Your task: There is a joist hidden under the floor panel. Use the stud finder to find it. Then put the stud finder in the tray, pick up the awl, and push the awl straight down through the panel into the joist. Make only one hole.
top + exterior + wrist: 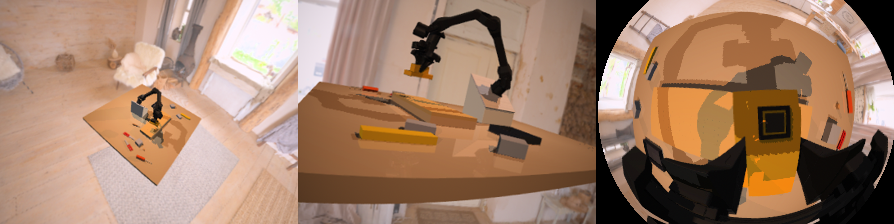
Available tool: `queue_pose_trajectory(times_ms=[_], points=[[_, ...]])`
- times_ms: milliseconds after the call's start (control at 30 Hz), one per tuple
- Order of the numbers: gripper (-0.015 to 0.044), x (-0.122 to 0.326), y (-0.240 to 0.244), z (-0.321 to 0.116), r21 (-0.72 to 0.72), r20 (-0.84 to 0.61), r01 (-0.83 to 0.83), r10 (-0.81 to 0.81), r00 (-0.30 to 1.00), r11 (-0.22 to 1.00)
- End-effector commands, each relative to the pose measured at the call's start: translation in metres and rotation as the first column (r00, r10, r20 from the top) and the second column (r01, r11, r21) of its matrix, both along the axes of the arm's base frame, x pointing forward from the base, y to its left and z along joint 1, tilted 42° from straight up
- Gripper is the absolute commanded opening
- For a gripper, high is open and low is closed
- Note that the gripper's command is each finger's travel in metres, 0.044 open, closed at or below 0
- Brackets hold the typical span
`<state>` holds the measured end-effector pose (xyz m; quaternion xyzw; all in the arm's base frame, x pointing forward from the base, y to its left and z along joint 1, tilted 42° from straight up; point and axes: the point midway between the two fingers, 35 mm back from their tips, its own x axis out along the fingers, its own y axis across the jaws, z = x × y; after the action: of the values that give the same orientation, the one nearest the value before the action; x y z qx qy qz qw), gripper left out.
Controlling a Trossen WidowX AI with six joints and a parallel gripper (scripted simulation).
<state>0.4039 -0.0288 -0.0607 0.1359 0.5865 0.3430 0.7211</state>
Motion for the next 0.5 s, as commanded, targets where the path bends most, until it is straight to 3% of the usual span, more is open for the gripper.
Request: queue_pose_trajectory(times_ms=[0,467], points=[[0.0000,0.003,0.018,0.020,-0.007,0.044,-0.038,0.038,0.998,0.999],[0.0000,-0.007,0.104,0.087,-0.037,0.191,-0.228,0.231,0.954,0.973]])
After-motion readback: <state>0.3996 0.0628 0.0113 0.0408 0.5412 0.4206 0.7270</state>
